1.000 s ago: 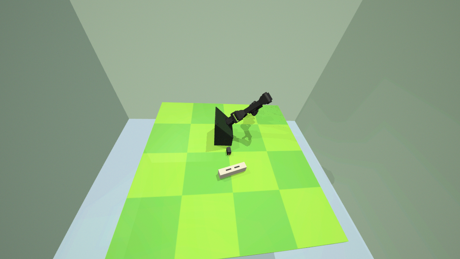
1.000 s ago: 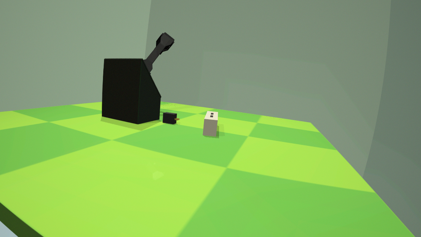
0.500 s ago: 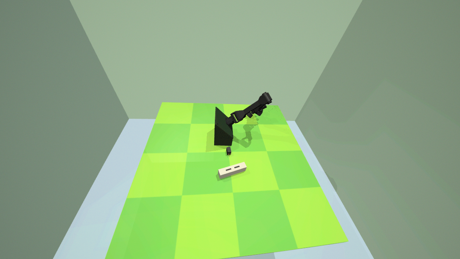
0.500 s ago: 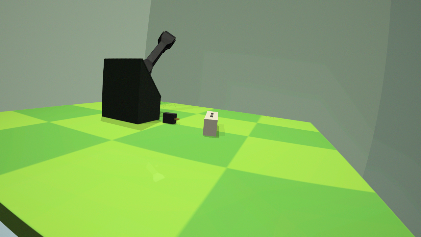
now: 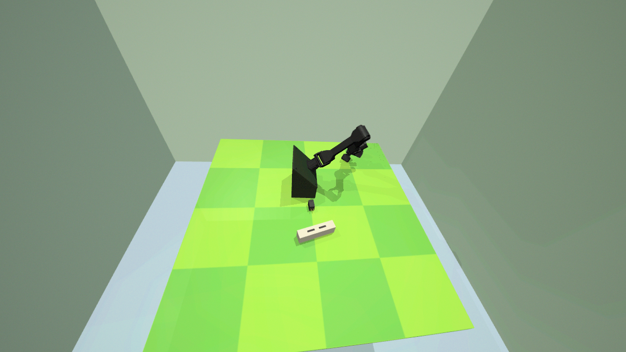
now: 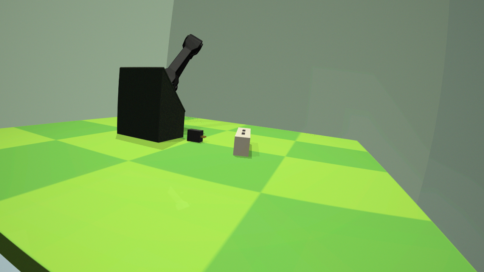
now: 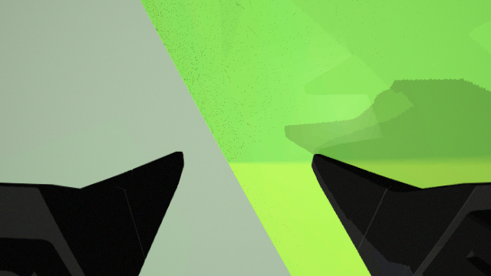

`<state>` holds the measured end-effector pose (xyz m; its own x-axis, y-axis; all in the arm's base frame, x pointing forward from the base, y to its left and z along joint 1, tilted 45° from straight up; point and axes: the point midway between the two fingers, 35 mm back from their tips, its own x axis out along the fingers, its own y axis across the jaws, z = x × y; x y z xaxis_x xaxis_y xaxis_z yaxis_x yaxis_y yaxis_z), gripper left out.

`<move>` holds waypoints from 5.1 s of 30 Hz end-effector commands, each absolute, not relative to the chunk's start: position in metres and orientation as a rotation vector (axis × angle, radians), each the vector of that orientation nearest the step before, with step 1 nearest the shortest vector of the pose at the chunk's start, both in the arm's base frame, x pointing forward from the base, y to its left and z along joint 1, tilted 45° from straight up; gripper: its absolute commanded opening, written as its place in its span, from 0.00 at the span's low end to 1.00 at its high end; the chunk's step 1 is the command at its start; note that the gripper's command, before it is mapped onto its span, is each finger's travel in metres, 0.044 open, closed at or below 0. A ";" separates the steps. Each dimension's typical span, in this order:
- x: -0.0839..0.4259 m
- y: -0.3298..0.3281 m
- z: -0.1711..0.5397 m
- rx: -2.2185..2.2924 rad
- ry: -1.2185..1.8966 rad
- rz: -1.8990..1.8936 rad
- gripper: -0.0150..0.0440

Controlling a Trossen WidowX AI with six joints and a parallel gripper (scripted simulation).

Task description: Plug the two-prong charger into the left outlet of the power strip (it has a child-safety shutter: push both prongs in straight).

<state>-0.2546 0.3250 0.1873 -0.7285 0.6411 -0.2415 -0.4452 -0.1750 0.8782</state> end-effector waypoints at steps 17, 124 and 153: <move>-0.214 0.357 0.228 0.240 1.064 2.032 1.00; 0.211 0.320 0.215 0.008 0.560 1.156 1.00; 0.282 0.227 0.131 -0.031 0.831 0.899 1.00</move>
<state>0.2783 0.2393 0.1430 0.3515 0.6995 -0.6222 -0.7185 0.6276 0.2998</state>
